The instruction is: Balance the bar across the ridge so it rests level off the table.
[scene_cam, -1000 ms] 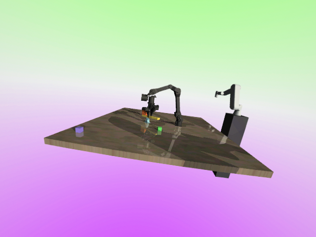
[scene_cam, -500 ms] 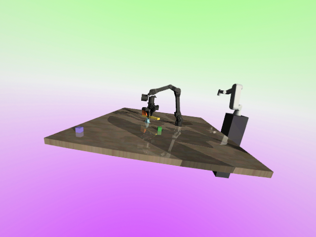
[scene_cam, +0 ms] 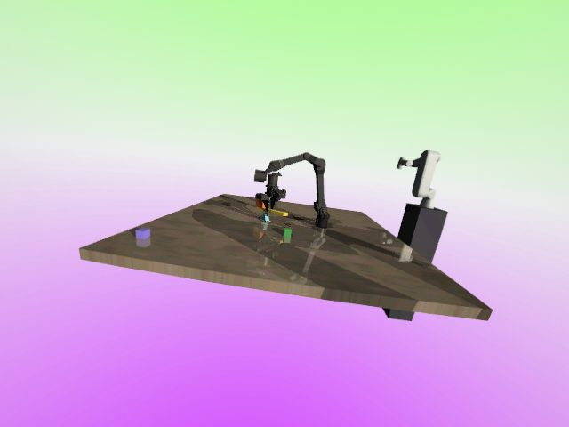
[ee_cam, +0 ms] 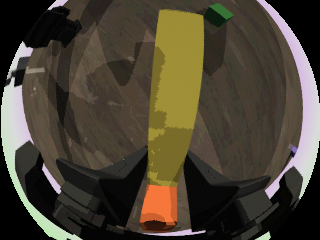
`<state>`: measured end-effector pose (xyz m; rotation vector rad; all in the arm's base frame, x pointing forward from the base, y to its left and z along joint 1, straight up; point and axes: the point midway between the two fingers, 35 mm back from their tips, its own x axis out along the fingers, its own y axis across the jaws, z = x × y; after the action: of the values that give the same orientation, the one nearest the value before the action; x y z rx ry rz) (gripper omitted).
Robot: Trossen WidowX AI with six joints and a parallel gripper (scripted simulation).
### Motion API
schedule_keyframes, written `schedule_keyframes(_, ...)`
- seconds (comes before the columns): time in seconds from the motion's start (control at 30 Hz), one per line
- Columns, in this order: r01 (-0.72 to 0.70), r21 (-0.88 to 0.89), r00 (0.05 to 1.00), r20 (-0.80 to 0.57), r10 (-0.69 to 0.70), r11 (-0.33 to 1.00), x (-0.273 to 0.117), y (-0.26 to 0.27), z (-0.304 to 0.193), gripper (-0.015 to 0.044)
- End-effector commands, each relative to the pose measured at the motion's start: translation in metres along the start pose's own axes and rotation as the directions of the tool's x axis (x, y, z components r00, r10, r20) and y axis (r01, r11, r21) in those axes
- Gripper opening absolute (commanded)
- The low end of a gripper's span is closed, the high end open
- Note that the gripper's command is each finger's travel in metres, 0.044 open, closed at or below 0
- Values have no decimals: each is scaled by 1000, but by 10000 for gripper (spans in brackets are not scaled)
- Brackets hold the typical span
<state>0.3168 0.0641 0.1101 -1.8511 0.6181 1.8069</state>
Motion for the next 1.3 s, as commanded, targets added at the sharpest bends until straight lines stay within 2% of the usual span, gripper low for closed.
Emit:
schedule_keyframes(0.0,-1,-3,1000,-5,1,1000,0,0,-1,0)
schedule_keyframes(1.27,-1,-3,1000,-5,1,1000,4,0,-1,0)
